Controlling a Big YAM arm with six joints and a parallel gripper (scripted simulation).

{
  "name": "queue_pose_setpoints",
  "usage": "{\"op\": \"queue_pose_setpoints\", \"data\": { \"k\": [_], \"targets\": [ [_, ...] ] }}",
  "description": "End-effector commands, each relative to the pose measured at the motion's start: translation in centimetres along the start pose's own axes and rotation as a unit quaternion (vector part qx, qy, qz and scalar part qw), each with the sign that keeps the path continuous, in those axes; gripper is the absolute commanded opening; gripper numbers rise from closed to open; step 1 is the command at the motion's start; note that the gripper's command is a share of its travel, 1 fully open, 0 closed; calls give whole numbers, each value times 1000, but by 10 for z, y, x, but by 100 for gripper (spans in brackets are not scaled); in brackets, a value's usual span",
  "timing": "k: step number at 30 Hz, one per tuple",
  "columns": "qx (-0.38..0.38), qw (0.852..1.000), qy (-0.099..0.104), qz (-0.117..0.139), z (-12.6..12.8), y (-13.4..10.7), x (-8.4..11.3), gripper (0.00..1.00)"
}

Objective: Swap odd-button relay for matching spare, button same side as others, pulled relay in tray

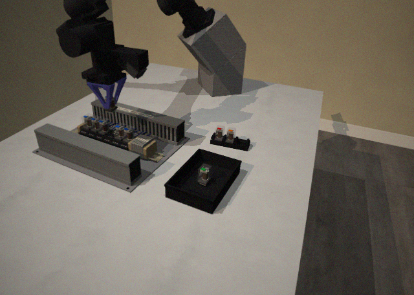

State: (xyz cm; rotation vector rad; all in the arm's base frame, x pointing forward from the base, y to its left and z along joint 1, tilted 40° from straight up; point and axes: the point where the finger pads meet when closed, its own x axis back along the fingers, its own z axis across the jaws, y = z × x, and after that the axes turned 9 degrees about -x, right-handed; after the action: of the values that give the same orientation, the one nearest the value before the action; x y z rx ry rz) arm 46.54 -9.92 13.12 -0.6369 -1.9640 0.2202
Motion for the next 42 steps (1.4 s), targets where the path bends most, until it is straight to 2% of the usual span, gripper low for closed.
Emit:
{"op": "queue_pose_setpoints", "data": {
  "k": [1, 16, 34, 42],
  "targets": [
    [-16, 999, -31, -5, -32, -13, 24, 0],
    [-10, 999, -36, -10, -33, -3, 29, 0],
    [-12, 999, -35, -10, -33, -4, 29, 0],
    [-56, 998, -35, -11, -33, -5, 29, 0]
  ]
}}
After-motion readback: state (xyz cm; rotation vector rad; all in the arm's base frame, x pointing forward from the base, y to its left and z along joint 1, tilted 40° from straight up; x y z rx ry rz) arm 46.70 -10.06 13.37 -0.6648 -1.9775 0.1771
